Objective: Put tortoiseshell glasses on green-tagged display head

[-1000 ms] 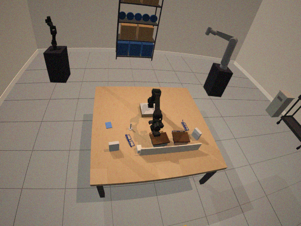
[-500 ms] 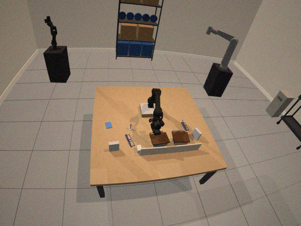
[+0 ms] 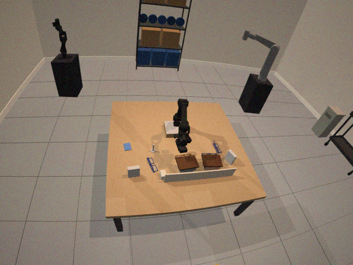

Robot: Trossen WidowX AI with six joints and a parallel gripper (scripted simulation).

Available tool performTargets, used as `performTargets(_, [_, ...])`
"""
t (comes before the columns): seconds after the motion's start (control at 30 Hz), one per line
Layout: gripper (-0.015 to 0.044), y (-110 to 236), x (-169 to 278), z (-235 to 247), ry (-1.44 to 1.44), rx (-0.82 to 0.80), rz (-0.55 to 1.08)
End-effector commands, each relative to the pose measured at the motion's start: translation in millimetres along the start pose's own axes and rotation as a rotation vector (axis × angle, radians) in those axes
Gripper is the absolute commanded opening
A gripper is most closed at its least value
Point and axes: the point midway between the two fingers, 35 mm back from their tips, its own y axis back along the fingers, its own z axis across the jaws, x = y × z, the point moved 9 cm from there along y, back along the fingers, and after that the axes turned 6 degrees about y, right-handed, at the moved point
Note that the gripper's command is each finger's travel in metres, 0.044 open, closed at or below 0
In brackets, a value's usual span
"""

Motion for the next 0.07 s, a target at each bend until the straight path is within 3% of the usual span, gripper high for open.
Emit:
performTargets(0.0, [0.0108, 4.2, -0.8, 14.9, 0.004, -0.012, 0.003])
performTargets(0.03, [0.0108, 5.0, -0.9, 16.5, 0.004, -0.012, 0.003])
